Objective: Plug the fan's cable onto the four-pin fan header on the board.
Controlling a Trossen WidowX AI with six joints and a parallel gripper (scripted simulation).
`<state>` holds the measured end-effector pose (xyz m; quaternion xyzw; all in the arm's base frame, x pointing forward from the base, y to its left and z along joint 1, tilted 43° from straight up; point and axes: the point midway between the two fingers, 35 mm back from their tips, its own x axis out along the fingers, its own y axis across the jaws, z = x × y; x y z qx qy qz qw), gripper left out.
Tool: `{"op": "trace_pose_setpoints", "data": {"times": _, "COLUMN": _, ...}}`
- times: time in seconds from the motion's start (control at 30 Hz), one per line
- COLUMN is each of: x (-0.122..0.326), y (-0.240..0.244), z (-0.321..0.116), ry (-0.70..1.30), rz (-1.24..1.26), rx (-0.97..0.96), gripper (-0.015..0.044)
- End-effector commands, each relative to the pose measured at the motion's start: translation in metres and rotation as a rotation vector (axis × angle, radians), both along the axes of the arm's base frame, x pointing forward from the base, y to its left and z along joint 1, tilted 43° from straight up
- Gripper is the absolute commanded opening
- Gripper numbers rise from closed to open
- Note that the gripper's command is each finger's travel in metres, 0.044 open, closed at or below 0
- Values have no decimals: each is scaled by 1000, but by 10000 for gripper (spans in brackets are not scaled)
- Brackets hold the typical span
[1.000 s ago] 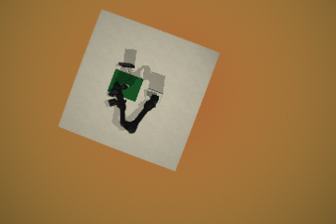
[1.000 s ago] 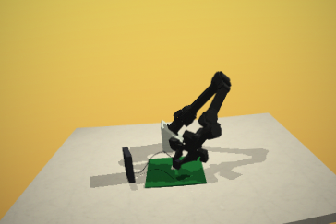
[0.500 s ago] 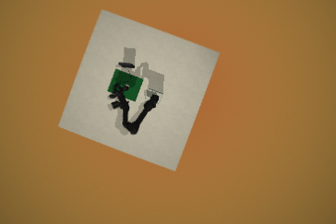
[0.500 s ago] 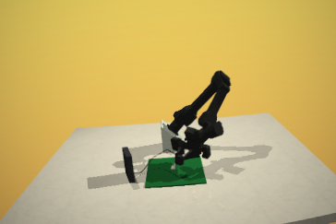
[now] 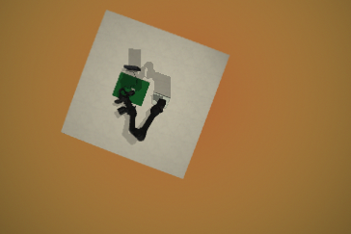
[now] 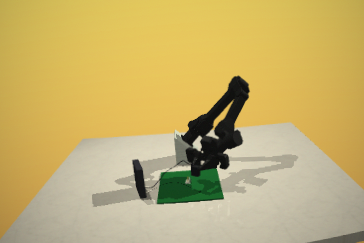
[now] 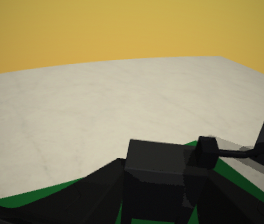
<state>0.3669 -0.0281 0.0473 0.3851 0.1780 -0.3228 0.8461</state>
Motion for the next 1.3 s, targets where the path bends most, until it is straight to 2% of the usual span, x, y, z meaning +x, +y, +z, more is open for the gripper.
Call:
{"op": "trace_pose_setpoints", "data": {"times": 0.0, "x": 0, "y": -2, "z": 2, "ry": 3, "rz": 3, "rx": -3, "gripper": 0}}
{"op": "trace_pose_setpoints", "data": {"times": 1.27, "x": 4, "y": 9, "z": -8, "ry": 0, "rz": 0, "rx": 4, "gripper": 0}}
